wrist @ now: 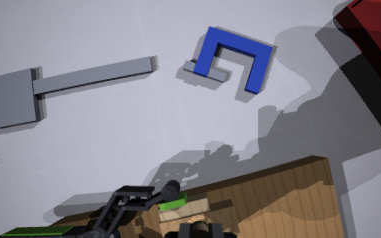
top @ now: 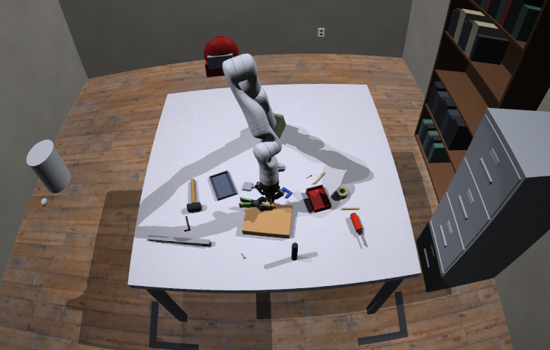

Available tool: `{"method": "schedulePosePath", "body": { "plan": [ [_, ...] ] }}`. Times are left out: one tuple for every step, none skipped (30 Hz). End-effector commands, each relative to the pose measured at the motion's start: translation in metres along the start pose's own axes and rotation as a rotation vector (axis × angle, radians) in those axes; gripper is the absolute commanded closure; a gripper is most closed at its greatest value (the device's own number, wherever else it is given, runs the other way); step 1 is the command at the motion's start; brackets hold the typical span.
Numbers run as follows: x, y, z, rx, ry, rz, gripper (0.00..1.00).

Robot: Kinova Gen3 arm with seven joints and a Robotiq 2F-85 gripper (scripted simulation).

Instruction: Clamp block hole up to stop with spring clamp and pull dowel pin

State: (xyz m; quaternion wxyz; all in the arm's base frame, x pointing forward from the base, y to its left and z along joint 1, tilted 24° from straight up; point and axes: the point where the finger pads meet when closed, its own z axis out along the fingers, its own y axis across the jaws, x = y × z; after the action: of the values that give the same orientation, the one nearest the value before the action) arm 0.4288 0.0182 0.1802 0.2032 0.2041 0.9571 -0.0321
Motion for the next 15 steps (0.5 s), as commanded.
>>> {"method": "schedulePosePath", "body": {
  "plan": [
    [-0.0003, 0.0003, -0.0005, -0.001, -0.001, -0.018, 0.90],
    [-0.0003, 0.0003, -0.0005, -0.001, -0.001, -0.024, 0.90],
    [-0.0003, 0.0003, -0.0005, -0.001, -0.001, -0.030, 0.90],
    [-0.0003, 0.0003, -0.0005, -0.001, -0.001, -0.036, 0.90],
    [-0.0003, 0.0003, -0.0005, -0.001, -0.001, -0.036, 0.90],
    [-0.0003, 0.0003, -0.0005, -0.001, -0.001, -0.036, 0.90],
    [-0.0003, 0.0003, -0.0005, -0.001, -0.001, -0.042, 0.90],
    [-0.0003, 0.0003, -0.0005, -0.001, -0.001, -0.048, 0.90],
    [-0.0003, 0.0003, -0.0005, -0.001, -0.001, -0.054, 0.90],
    [-0.0003, 0.0003, -0.0005, -0.001, -0.001, -0.060, 0.90],
    [-0.0003, 0.0003, -0.0005, -0.001, -0.001, -0.065, 0.90],
    [-0.0003, 0.0003, -0.0005, -0.001, -0.001, -0.071, 0.90],
    [-0.0003, 0.0003, -0.0005, -0.001, -0.001, -0.077, 0.90],
    [-0.0003, 0.0003, -0.0005, -0.001, -0.001, -0.083, 0.90],
    [-0.0003, 0.0003, -0.0005, -0.001, -0.001, -0.088, 0.90]
  ]
}}
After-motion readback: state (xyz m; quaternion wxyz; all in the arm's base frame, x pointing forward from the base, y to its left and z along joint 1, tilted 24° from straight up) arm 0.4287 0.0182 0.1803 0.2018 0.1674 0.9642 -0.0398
